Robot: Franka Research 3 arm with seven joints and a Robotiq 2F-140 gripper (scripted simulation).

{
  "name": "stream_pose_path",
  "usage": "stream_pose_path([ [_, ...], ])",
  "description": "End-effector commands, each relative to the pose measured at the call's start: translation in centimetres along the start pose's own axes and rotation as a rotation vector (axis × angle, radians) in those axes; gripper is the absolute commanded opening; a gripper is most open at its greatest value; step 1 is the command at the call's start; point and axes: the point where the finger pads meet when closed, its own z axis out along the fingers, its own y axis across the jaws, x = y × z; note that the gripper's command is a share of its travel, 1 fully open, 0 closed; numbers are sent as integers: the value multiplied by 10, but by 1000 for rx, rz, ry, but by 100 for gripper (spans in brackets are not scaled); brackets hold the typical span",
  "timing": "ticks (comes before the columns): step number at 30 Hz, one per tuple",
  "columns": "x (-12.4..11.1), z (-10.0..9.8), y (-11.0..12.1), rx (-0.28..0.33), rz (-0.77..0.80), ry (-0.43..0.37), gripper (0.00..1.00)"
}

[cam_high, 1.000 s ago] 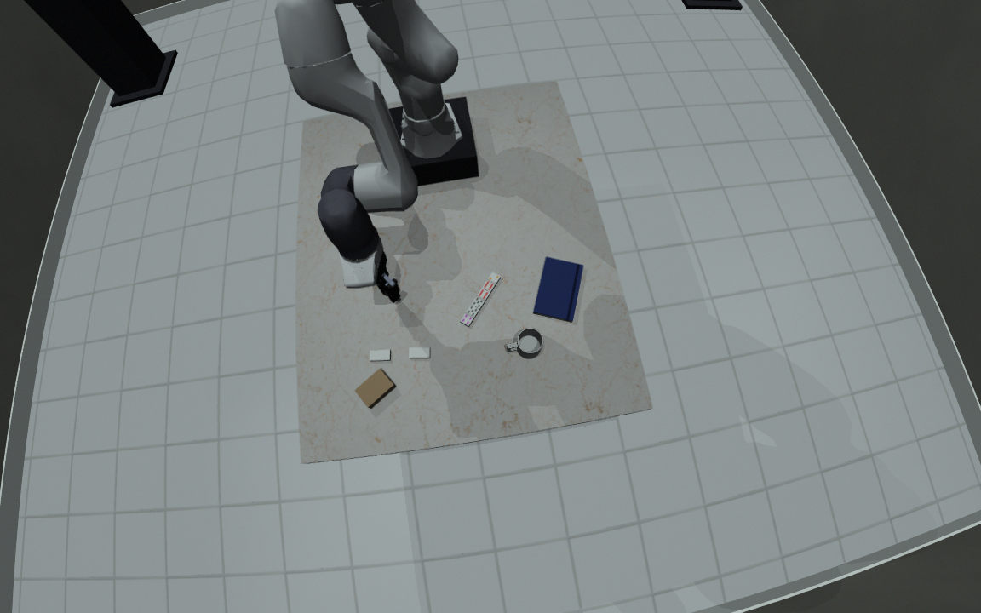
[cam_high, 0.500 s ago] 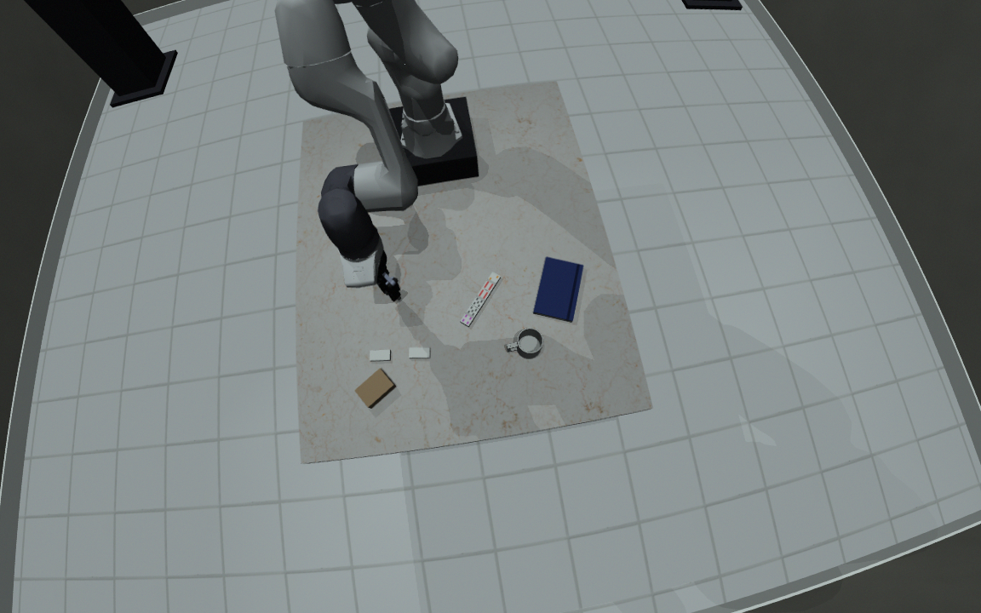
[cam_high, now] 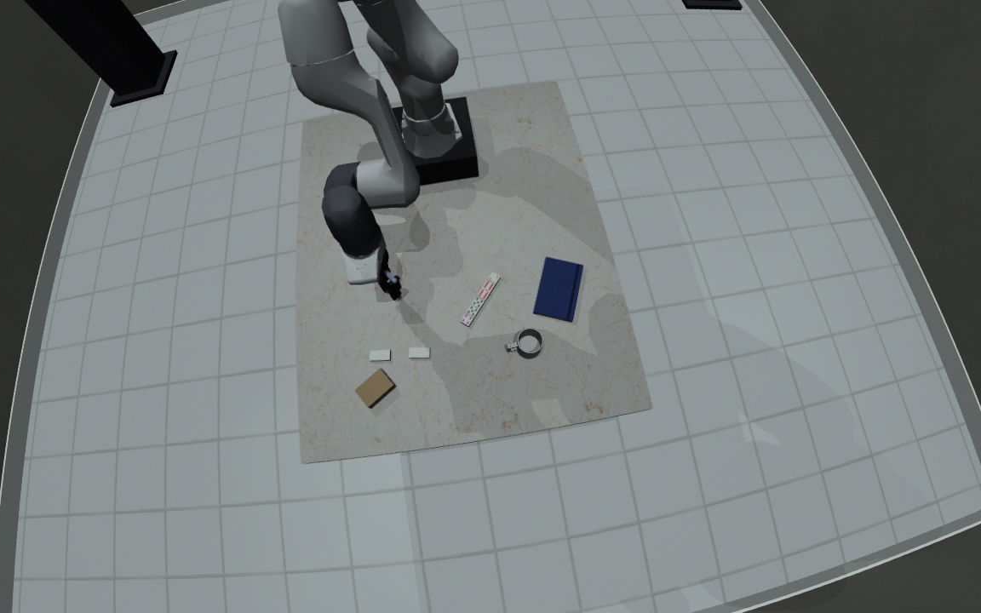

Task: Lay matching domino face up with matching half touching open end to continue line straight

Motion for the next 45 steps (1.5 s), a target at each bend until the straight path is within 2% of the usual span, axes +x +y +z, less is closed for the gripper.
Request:
stream_pose_path([
  [1, 1, -1, -1, 3, 9, 19, 23],
  [45, -12, -2, -2, 2, 9, 217, 23],
])
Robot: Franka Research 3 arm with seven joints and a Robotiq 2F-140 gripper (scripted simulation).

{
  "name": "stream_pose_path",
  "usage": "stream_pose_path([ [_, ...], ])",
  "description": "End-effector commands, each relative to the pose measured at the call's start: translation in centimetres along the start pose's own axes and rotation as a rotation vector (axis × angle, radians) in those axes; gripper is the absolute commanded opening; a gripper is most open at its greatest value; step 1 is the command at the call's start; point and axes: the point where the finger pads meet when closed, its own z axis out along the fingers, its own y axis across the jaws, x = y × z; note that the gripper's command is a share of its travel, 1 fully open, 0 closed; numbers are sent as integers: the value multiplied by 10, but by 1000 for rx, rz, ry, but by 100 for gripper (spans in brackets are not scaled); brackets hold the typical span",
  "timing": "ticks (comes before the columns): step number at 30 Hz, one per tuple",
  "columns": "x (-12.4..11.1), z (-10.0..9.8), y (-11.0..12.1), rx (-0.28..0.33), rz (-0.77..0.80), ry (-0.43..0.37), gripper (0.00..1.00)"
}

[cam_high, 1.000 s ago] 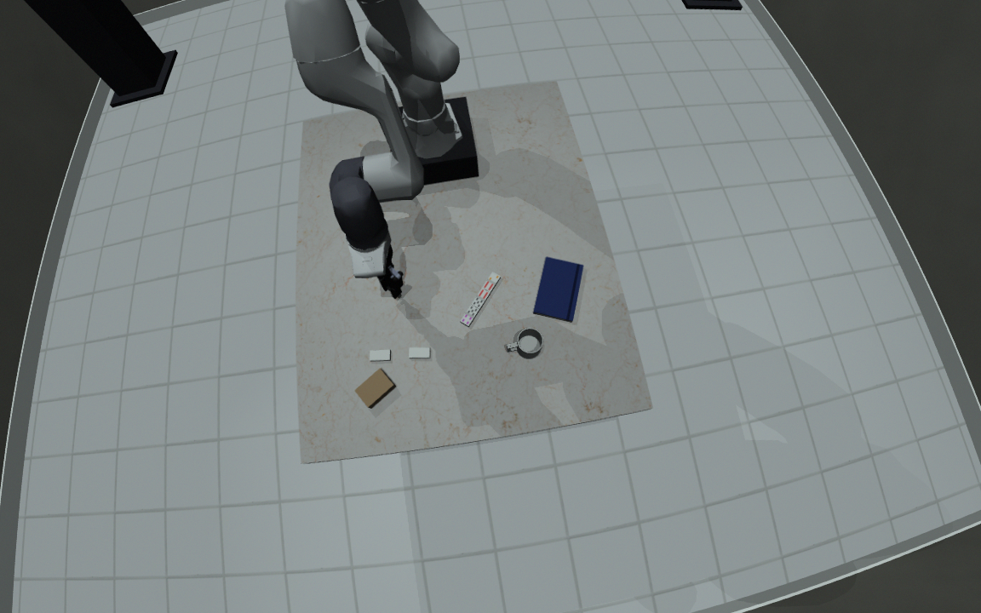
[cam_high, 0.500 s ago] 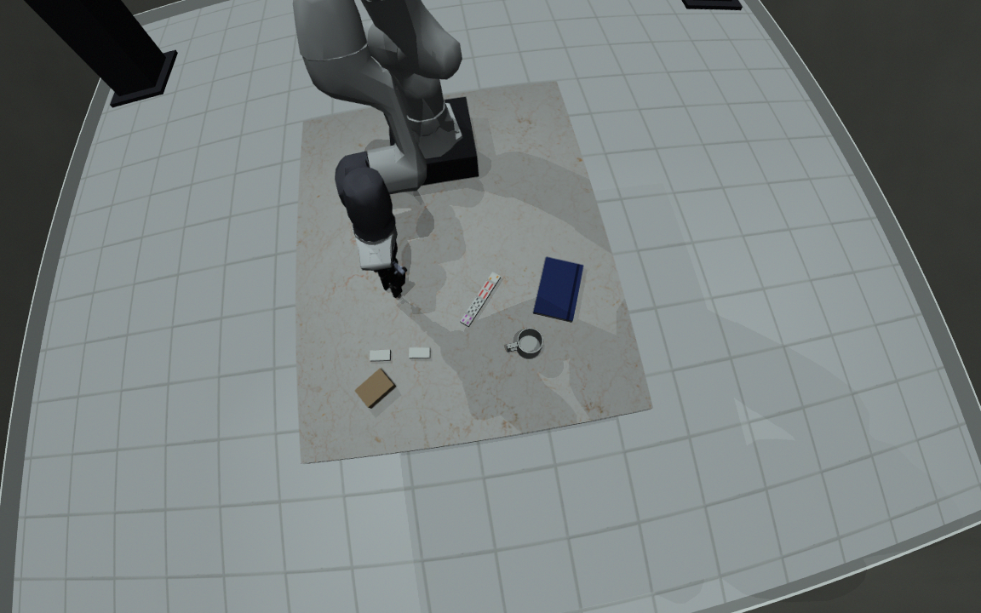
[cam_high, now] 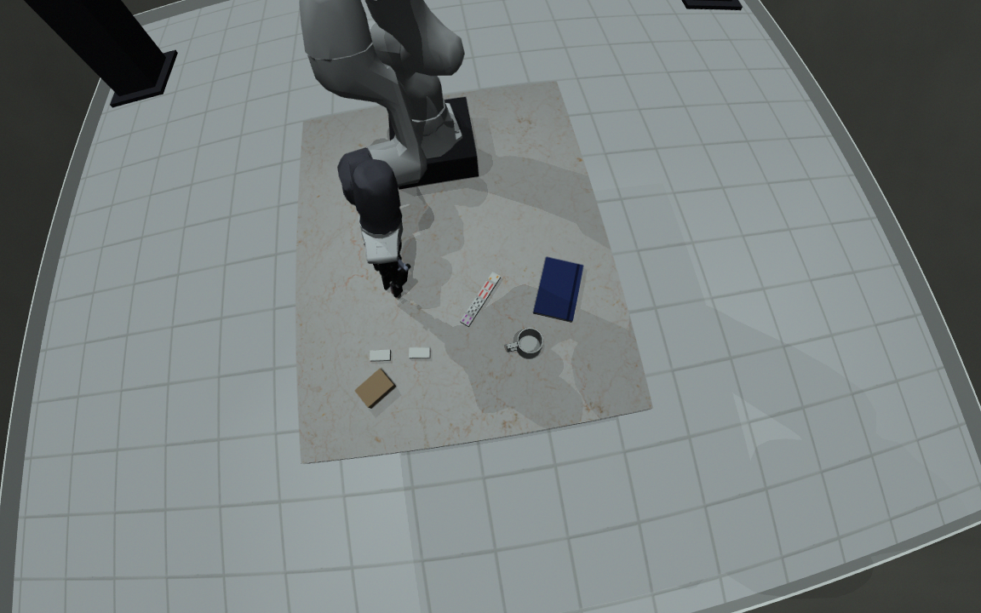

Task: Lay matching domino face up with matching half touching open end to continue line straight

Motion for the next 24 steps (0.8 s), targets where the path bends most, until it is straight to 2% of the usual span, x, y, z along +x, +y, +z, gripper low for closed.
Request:
stream_pose_path([
  [1, 0, -1, -4, 2, 61, 47, 23],
  [24, -8, -2, -4, -2, 61, 163, 23],
])
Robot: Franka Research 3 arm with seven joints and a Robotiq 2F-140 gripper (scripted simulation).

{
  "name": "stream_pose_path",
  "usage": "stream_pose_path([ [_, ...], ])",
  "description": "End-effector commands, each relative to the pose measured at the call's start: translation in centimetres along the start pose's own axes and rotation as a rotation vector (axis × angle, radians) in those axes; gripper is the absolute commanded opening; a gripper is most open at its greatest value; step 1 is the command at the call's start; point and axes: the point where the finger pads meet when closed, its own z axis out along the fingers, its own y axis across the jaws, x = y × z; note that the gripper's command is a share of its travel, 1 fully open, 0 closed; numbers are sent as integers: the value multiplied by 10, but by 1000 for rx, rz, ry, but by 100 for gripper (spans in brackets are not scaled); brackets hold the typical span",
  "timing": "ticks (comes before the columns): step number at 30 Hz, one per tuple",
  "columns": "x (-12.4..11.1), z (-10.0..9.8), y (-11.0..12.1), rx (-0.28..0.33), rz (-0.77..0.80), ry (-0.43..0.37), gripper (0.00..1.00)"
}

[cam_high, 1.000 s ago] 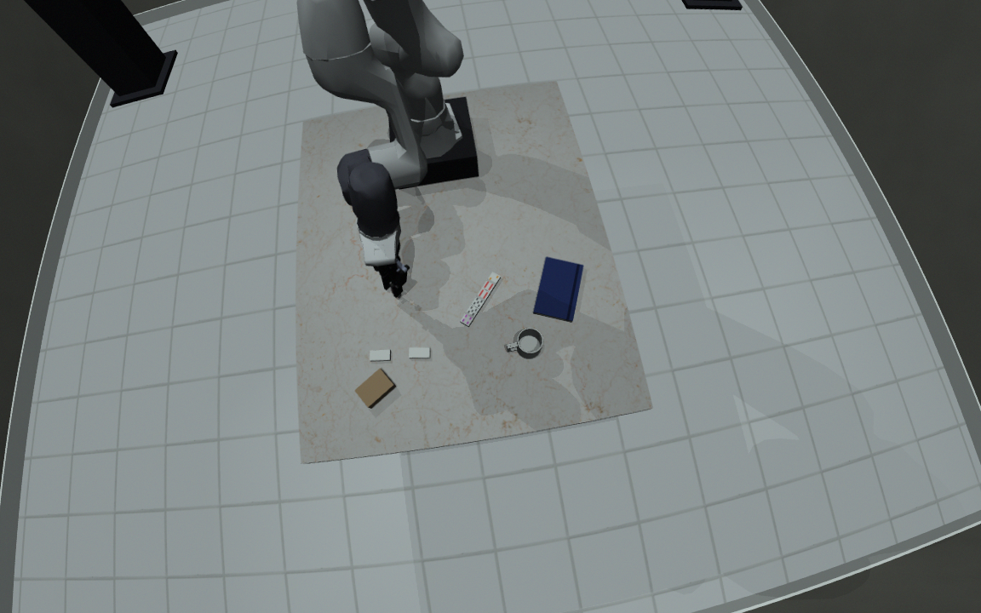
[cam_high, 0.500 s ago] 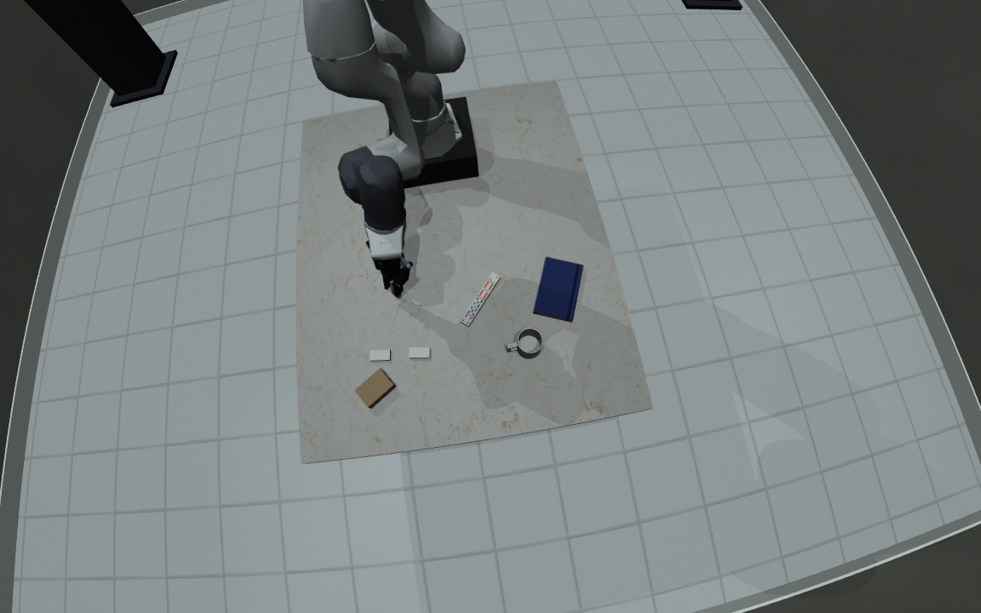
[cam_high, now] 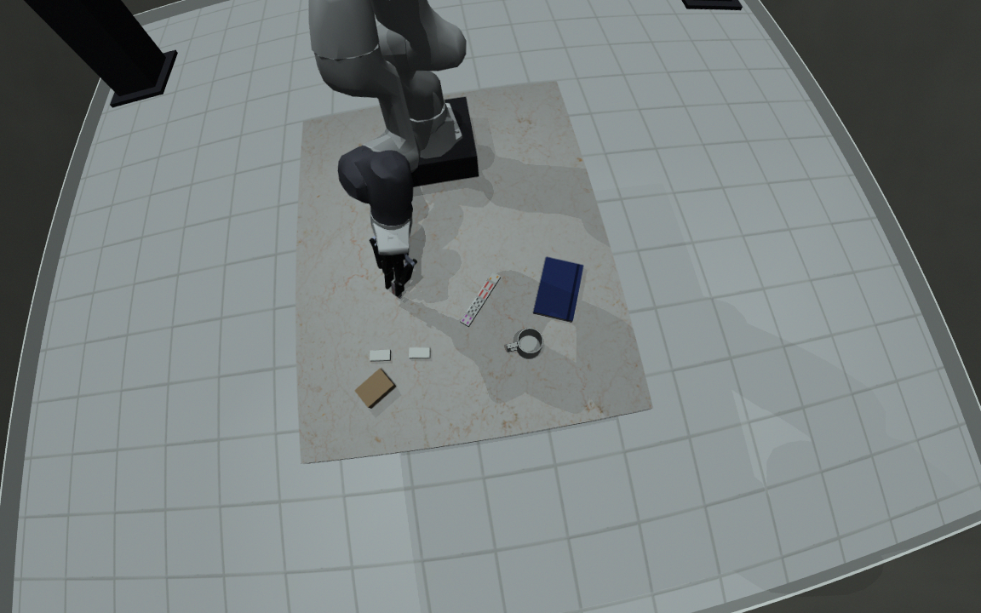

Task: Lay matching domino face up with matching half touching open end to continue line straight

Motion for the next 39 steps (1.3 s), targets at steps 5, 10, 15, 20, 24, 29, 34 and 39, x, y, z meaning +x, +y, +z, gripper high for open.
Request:
stream_pose_path([
  [5, -3, -1, -2, 2, 93, 98, 23],
  [10, -6, -1, -2, 1, 93, 135, 23],
  [15, -9, -1, -3, -1, 93, 180, 23],
  [20, -12, -1, -3, -4, 93, 225, 23],
  [24, -15, -1, -3, -6, 93, 266, 23],
  [29, -20, 0, -4, -9, 93, 349, 23],
  [34, -26, 1, -4, -20, 71, 404, 23],
  [39, -29, 1, -5, -25, 65, 447, 23],
])
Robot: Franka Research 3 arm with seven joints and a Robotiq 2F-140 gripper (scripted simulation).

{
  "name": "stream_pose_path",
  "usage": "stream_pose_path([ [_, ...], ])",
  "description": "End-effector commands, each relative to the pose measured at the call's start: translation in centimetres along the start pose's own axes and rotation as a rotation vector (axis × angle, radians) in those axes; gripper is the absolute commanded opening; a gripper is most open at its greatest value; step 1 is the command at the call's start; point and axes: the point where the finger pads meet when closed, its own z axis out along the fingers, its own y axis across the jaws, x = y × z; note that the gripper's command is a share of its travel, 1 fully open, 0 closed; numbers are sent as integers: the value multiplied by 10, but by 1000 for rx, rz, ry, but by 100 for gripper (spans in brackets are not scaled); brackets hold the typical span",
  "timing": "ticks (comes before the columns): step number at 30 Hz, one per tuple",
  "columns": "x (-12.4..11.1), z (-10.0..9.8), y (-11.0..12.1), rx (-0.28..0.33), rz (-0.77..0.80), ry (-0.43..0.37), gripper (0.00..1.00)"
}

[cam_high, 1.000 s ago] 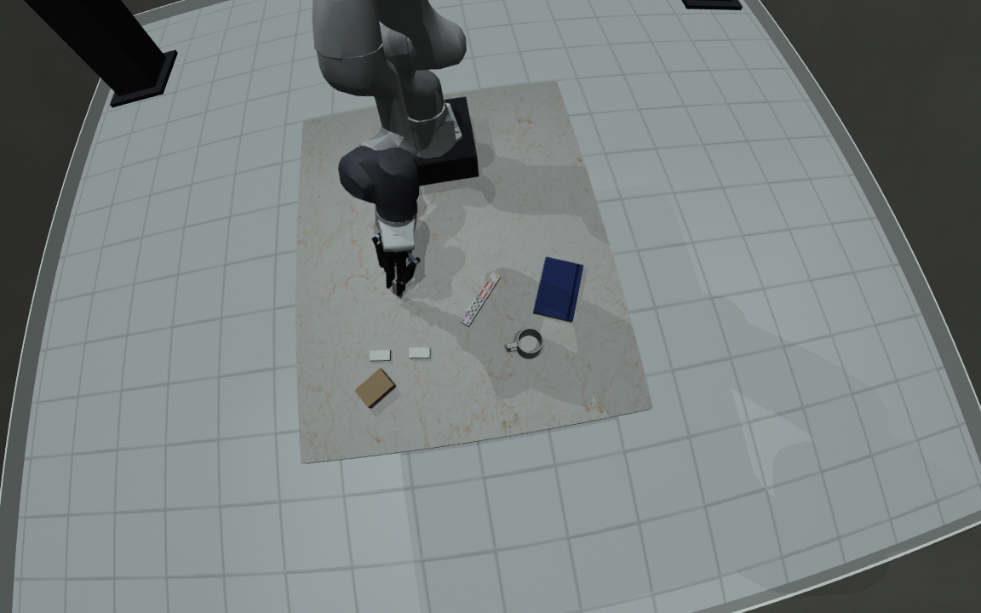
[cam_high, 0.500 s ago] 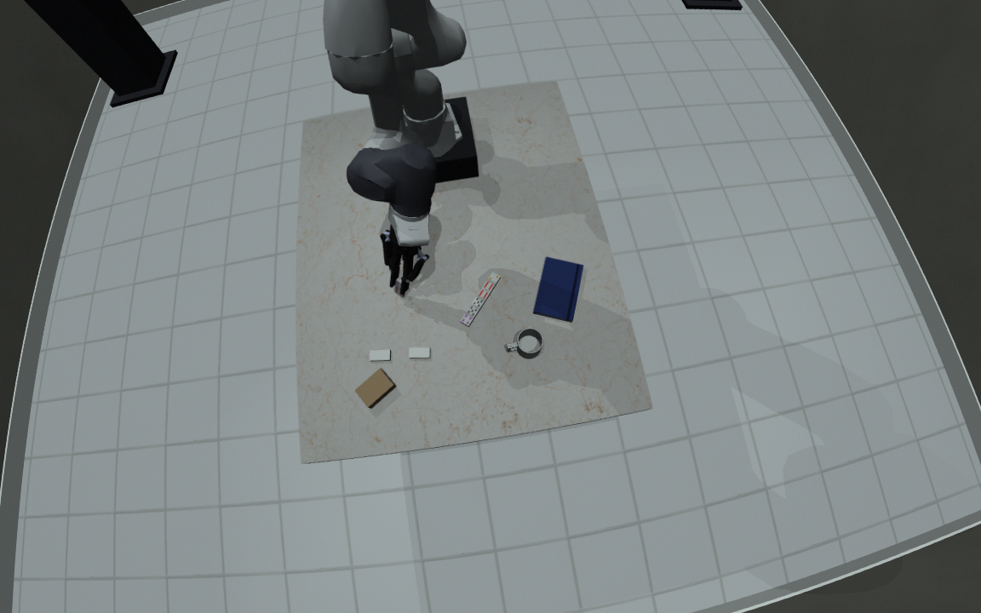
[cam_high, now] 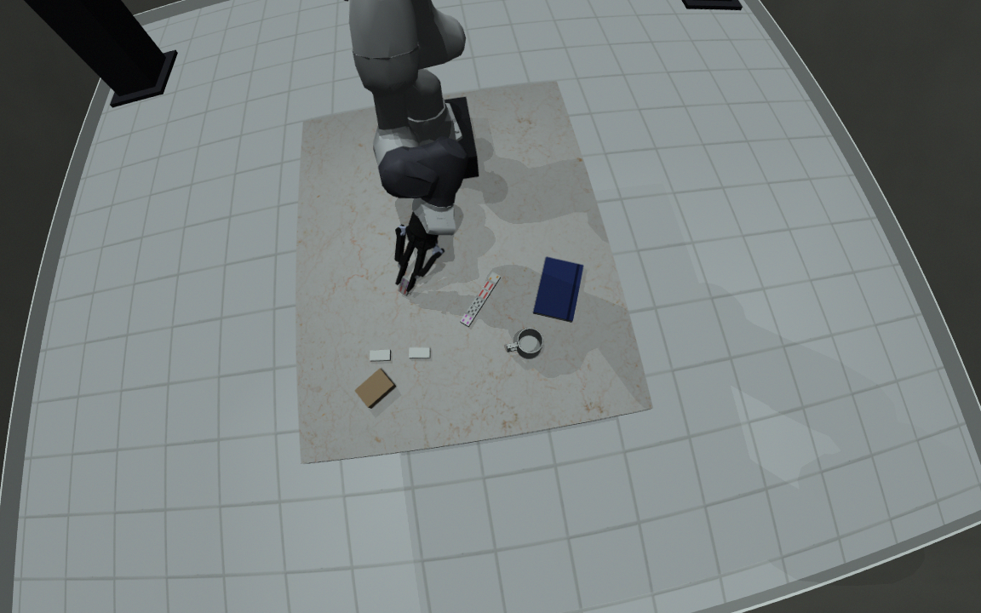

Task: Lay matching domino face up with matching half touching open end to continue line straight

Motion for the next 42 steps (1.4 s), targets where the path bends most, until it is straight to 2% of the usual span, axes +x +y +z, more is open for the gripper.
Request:
stream_pose_path([
  [1, 2, 5, 11, 30, 204, 188, 23],
  [14, -10, 6, 8, 12, 217, 373, 23],
  [16, -10, 6, 8, 12, 217, 373, 23],
  [25, -16, 7, 6, 2, 238, 491, 23],
  [42, -24, 10, 4, -13, 240, 613, 23],
])
